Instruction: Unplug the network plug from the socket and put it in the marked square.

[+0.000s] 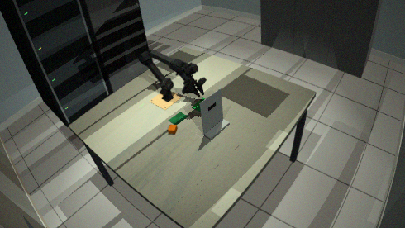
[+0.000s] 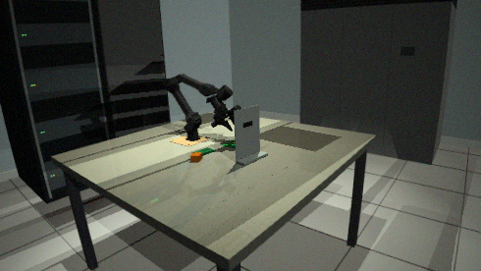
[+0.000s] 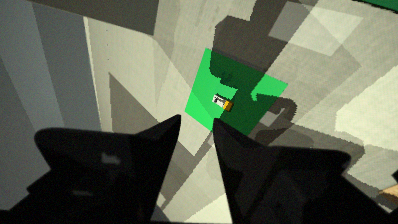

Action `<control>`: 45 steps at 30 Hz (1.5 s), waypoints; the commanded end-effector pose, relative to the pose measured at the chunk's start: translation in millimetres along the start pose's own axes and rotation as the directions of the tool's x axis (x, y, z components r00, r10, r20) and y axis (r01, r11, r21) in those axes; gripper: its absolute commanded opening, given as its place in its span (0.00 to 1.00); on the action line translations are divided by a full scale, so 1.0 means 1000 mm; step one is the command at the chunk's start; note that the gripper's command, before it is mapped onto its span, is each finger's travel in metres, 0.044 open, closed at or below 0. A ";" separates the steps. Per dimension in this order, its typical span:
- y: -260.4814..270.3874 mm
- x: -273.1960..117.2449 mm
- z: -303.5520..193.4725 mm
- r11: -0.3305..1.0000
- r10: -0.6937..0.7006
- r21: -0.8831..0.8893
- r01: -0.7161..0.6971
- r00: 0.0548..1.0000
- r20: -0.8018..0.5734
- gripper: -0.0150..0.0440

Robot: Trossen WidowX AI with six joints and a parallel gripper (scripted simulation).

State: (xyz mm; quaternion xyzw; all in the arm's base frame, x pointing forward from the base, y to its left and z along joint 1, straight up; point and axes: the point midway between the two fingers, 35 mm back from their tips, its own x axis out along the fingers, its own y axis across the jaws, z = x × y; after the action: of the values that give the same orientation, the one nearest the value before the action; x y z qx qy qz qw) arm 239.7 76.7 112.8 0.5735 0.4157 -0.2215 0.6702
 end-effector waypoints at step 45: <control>0.048 -0.071 0.000 1.000 0.002 -0.001 -0.002 1.000 0.000 0.52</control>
State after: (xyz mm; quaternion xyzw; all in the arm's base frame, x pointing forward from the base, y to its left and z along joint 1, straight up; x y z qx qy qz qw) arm 236.7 75.2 189.4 0.5739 0.4150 -0.2217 0.6703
